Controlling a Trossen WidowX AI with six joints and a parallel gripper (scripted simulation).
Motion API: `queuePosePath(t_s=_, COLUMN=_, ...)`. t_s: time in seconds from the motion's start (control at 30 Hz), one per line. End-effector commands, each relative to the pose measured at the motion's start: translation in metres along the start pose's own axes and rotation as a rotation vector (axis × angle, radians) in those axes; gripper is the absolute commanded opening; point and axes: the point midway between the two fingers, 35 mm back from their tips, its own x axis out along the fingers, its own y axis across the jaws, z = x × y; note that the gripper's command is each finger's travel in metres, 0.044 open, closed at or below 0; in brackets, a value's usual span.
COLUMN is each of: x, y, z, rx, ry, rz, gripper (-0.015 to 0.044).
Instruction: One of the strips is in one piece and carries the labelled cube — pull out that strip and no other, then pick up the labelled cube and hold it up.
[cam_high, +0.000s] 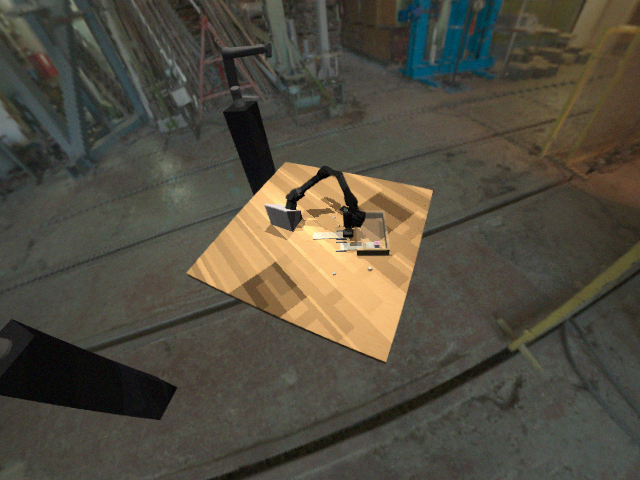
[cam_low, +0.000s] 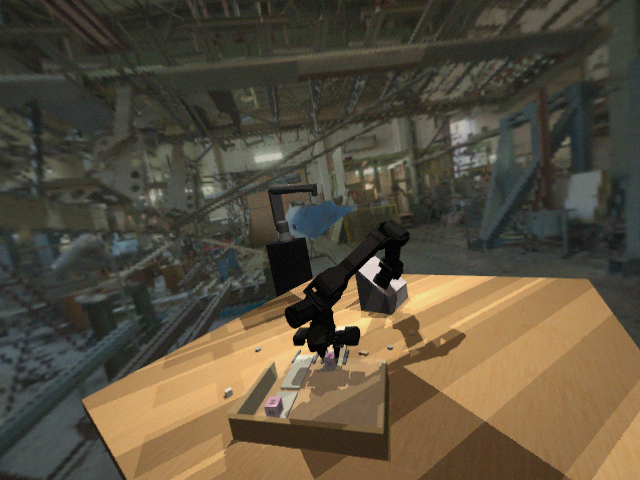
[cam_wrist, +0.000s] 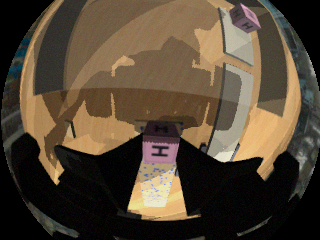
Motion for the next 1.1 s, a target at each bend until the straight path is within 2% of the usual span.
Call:
queuePosePath(t_s=0.0, x=-0.003, y=0.0, z=-0.002, rx=0.0, ry=-0.001, rz=-0.001, gripper=0.0)
queuePosePath(t_s=0.47, x=-0.041, y=0.018, z=-0.055, rx=0.007, ry=-0.001, rz=0.002, gripper=0.0)
queuePosePath(t_s=0.67, x=-0.042, y=0.02, z=-0.06, rx=0.008, ry=-0.001, rz=0.003, gripper=0.0)
queuePosePath(t_s=1.07, x=-0.042, y=0.035, z=-0.101, rx=0.01, ry=0.002, rz=0.004, gripper=0.0)
